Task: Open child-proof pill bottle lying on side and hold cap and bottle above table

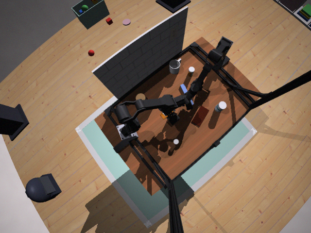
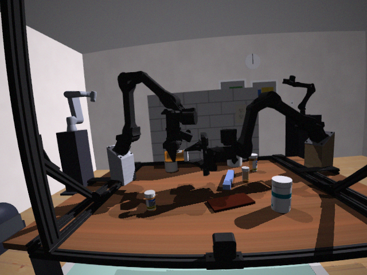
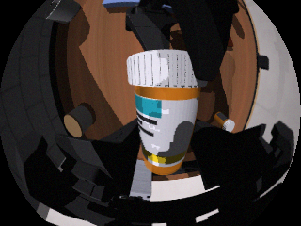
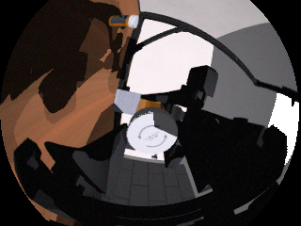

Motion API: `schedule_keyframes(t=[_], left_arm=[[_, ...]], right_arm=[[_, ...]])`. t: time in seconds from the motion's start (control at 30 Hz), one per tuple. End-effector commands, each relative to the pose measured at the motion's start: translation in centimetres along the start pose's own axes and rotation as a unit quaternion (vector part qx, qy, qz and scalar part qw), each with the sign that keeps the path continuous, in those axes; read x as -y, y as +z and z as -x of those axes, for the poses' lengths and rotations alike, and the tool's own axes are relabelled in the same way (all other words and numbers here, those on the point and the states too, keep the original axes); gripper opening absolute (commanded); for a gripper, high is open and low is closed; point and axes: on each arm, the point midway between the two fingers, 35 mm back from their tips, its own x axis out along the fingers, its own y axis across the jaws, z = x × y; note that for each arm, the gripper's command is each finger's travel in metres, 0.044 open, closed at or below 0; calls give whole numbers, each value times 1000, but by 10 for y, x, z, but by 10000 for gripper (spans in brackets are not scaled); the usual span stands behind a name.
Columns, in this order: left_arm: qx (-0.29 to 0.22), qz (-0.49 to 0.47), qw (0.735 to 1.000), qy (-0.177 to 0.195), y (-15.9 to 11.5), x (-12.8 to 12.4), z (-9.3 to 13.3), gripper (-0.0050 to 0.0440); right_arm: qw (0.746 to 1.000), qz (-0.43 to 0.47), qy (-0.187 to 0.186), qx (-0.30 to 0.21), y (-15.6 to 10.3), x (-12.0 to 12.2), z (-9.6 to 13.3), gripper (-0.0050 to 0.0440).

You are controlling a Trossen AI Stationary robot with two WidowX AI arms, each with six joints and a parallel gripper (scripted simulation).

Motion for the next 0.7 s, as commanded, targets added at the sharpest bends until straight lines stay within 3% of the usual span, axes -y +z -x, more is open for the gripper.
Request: schedule_keyframes(t=[0.0, 0.4, 0.67], left_arm=[[17, -1, 1000, -4, 8, 2, 2, 0], [17, -1, 1000, -4, 8, 2, 2, 0], [17, -1, 1000, -4, 8, 2, 2, 0]], right_arm=[[999, 32, -6, -5, -4, 4, -4, 0], [999, 32, -6, -5, -4, 4, -4, 0], [999, 32, -6, -5, -4, 3, 17, 0]])
